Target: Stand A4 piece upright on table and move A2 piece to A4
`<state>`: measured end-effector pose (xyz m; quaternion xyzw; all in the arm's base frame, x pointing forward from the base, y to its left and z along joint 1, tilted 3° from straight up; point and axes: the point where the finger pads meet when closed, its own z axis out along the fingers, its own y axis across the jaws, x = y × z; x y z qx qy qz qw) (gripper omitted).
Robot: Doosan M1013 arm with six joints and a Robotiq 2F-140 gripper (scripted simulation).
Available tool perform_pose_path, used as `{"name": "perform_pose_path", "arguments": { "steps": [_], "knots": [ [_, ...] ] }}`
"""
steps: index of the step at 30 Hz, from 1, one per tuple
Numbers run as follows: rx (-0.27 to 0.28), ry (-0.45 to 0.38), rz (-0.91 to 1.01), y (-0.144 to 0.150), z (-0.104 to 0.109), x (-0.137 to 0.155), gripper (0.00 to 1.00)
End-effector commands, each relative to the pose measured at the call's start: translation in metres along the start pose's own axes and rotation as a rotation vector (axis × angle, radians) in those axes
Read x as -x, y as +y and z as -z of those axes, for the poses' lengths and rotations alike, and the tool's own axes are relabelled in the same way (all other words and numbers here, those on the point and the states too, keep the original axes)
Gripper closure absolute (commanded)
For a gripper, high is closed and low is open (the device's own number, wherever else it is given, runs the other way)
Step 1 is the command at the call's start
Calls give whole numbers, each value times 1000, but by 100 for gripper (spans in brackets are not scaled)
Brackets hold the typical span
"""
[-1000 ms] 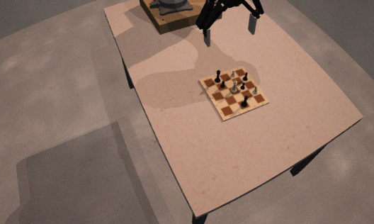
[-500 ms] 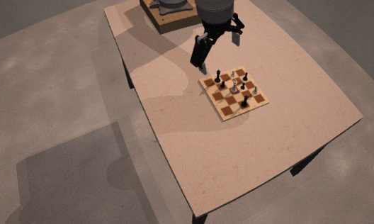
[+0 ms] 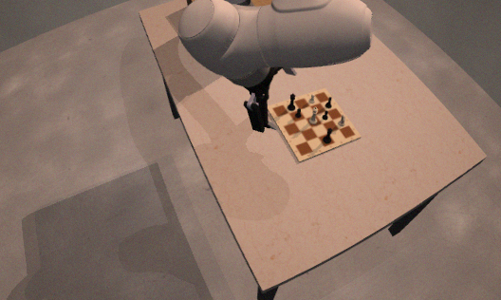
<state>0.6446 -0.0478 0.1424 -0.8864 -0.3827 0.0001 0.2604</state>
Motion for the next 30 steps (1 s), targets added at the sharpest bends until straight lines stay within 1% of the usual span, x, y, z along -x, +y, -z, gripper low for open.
{"name": "perform_pose_path", "arguments": {
  "steps": [1, 3, 5, 7, 8, 9, 10, 11, 12, 13, 14, 15, 16, 17, 20, 23, 24, 27, 30],
  "knots": [
    [-58, 56, 116, 12, -14, 9, 0],
    [-58, 56, 116, 12, -14, 9, 0],
    [-98, 129, 234, 26, -28, 19, 0],
    [-98, 129, 234, 26, -28, 19, 0],
    [-112, 167, 290, 32, -34, 24, 0],
    [-112, 167, 290, 32, -34, 24, 0],
    [-122, 206, 344, 38, -40, 28, 0],
    [-122, 206, 344, 38, -40, 28, 0],
    [-129, 245, 394, 44, -45, 33, 0],
    [-129, 245, 394, 44, -45, 33, 0],
    [-131, 283, 443, 50, -50, 37, 0],
    [-131, 283, 443, 50, -50, 37, 0],
    [-131, 320, 488, 55, -54, 41, 0],
    [-128, 355, 530, 61, -58, 45, 0],
    [-128, 355, 530, 61, -58, 45, 0],
    [-107, 451, 641, 75, -68, 55, 0],
    [-107, 451, 641, 75, -68, 55, 0],
    [-76, 528, 726, 86, -75, 64, 0],
    [-45, 583, 787, 95, -80, 71, 0]
  ]
}}
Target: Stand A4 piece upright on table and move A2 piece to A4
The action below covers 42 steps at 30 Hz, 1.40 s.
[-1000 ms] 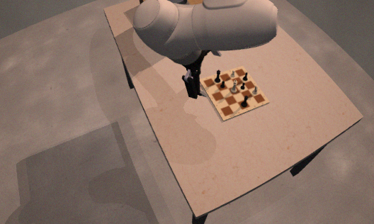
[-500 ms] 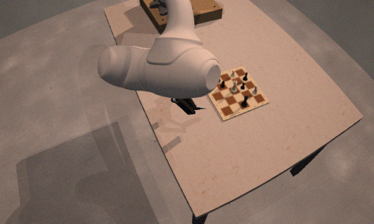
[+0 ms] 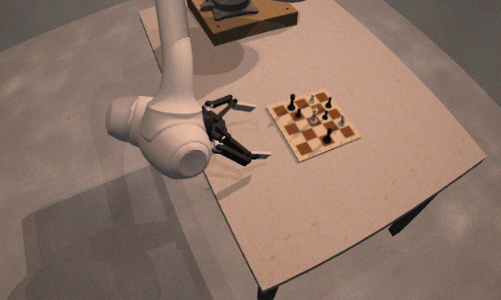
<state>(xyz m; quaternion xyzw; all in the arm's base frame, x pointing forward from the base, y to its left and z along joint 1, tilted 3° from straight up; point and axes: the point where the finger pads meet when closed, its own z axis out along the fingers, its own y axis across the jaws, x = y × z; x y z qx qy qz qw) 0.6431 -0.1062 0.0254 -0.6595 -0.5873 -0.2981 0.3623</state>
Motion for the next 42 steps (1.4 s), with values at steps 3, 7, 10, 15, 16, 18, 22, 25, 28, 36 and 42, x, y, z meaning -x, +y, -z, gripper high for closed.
{"name": "perform_pose_path", "arguments": {
  "steps": [3, 7, 10, 15, 16, 18, 22, 25, 28, 36, 42],
  "knots": [
    [51, 79, 129, 3, 1, 20, 0],
    [61, 90, 149, 4, 1, 23, 0],
    [69, 98, 164, 4, 2, 26, 0],
    [71, 99, 168, 4, 2, 27, 0],
    [71, 99, 168, 4, 2, 27, 0],
    [71, 99, 168, 4, 2, 27, 0],
    [71, 99, 168, 4, 2, 27, 0],
    [71, 99, 168, 4, 2, 27, 0],
    [71, 99, 168, 4, 2, 27, 0],
    [71, 99, 168, 4, 2, 27, 0],
    [71, 99, 168, 4, 2, 27, 0]
  ]
}}
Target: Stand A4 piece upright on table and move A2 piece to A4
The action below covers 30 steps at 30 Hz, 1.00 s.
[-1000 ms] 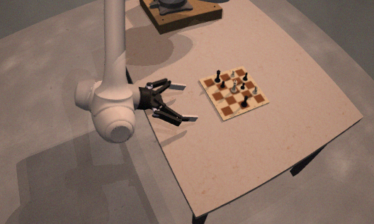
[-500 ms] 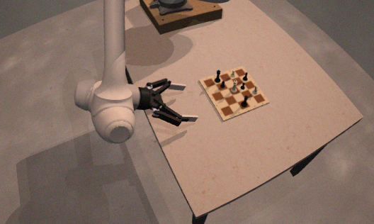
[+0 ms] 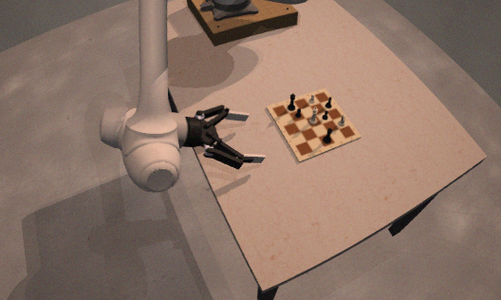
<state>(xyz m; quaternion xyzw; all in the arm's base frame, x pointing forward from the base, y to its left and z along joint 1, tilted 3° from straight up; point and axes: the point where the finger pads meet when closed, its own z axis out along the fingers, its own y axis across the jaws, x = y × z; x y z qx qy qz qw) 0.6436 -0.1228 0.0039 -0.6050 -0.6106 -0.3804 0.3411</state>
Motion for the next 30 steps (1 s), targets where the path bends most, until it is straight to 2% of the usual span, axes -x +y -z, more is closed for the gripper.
{"name": "perform_pose_path", "arguments": {
  "steps": [1, 21, 30],
  "knots": [
    [0, 0, 0, 0, 0, 0, 0],
    [0, 0, 1, 0, 2, -3, 0],
    [0, 0, 1, 0, 24, -45, 0]
  ]
}}
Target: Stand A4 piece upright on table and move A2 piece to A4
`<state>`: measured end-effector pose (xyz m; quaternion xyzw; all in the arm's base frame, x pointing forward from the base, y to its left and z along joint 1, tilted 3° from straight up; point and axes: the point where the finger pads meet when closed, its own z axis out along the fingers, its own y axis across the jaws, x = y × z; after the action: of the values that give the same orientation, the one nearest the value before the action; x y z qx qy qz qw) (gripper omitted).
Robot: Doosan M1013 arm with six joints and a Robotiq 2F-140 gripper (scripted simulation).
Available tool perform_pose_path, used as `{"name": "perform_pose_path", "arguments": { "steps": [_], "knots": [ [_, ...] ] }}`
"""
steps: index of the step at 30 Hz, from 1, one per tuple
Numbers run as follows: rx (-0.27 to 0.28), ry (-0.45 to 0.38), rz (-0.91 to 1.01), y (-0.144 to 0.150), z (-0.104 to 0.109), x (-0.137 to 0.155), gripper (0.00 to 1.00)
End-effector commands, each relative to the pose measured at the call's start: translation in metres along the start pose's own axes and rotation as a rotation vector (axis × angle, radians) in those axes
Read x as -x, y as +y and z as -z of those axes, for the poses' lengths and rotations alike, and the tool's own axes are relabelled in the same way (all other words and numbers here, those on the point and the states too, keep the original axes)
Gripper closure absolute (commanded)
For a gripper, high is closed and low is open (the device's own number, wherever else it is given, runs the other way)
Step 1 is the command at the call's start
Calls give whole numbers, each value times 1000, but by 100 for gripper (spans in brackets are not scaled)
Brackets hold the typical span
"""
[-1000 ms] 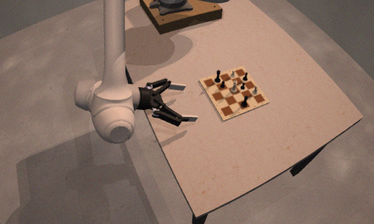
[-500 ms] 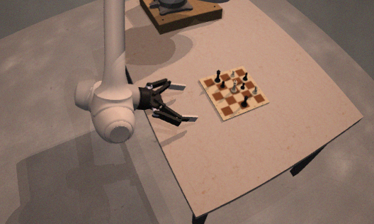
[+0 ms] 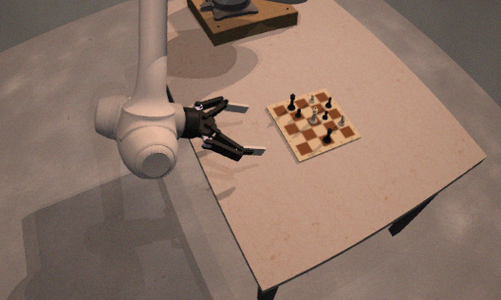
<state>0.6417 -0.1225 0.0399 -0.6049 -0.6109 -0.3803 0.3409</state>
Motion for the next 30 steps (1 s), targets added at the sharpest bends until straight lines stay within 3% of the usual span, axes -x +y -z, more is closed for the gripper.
{"name": "perform_pose_path", "arguments": {
  "steps": [1, 12, 20, 30],
  "knots": [
    [0, 0, 0, 0, 10, -19, 0],
    [0, 0, 0, 0, 26, -47, 0],
    [-36, -51, 62, 0, 12, -56, 0],
    [-306, -436, 520, 2, -90, -129, 0]
  ]
}}
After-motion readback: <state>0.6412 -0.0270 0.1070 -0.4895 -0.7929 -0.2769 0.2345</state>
